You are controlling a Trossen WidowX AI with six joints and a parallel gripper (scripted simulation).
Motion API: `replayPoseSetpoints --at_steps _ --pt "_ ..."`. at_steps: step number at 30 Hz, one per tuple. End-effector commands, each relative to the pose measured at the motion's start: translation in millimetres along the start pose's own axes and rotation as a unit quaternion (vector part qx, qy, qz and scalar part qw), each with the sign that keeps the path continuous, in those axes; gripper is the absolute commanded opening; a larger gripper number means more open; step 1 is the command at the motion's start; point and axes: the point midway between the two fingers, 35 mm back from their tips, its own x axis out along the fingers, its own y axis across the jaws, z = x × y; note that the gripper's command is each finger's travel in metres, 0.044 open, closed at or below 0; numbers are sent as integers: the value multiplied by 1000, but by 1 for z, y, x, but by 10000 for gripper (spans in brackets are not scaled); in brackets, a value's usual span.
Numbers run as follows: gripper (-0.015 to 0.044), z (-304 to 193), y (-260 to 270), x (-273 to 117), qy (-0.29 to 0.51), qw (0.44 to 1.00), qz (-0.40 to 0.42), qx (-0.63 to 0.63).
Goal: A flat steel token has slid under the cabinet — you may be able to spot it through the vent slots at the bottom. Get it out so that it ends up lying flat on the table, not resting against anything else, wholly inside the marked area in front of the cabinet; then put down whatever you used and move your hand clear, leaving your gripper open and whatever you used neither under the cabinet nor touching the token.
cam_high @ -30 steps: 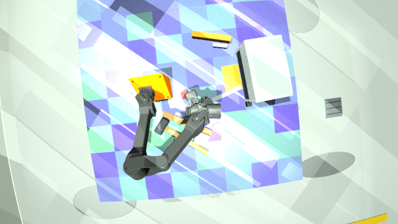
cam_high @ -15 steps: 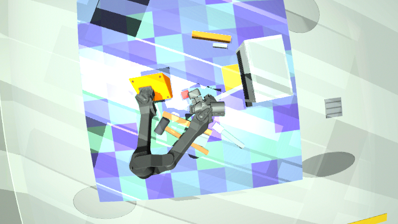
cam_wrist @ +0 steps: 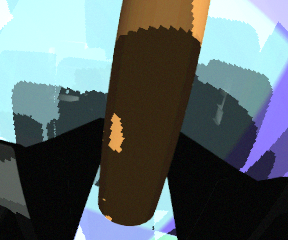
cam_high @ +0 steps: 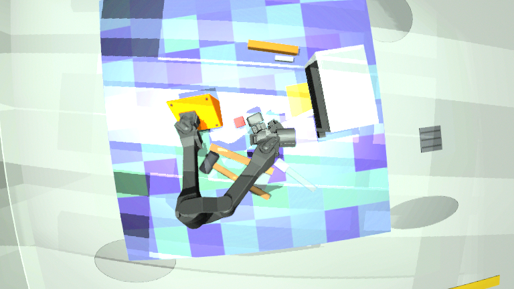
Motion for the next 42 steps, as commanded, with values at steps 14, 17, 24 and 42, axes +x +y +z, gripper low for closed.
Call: replayPoseSetpoints --at_steps 14,17,24,42 --pt "0 22 -1 0 -2 1000 -1 3" --pt "0 25 -2 -1 -2 1000 -1 3" --pt "0 34 -2 -1 -2 1000 -1 3" --pt "0 54 -2 -1 -2 1000 -1 4"
